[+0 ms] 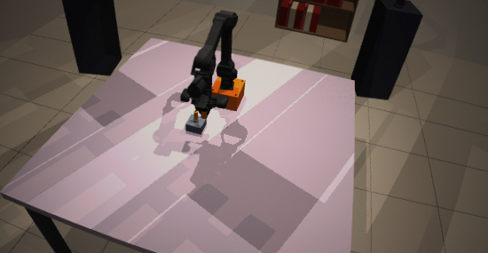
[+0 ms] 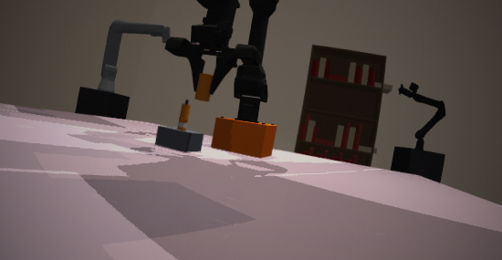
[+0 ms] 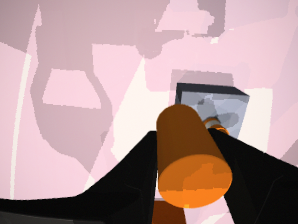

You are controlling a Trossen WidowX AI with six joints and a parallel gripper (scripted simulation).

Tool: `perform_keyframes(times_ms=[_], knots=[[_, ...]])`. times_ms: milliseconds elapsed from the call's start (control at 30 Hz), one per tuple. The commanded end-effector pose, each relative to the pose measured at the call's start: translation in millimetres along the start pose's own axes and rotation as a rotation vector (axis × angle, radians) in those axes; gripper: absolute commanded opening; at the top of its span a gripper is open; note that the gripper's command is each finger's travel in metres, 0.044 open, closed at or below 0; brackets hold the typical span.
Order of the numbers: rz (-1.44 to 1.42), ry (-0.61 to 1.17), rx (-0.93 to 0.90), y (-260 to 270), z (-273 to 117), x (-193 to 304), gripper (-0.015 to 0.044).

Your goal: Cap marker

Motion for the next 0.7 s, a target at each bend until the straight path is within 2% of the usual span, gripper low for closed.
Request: perform_keyframes(times_ms=[0,667], knots=[[-0.003,0.004,-0.004,-10.5,-3.6,9.9,0.0],[-0.003,0.005,0.001,-42.4,-14.7,42.8,0.0]])
Point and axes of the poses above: the point midway between the two fingers, 35 mm back from their tips, its own z axis out along the fingers, its own y axis across the jaws, x = y × z, the point moved 6 cm from there along -z, back along the fingers, and after that the axes turned 7 degrees about -z, right-handed, at the moved point
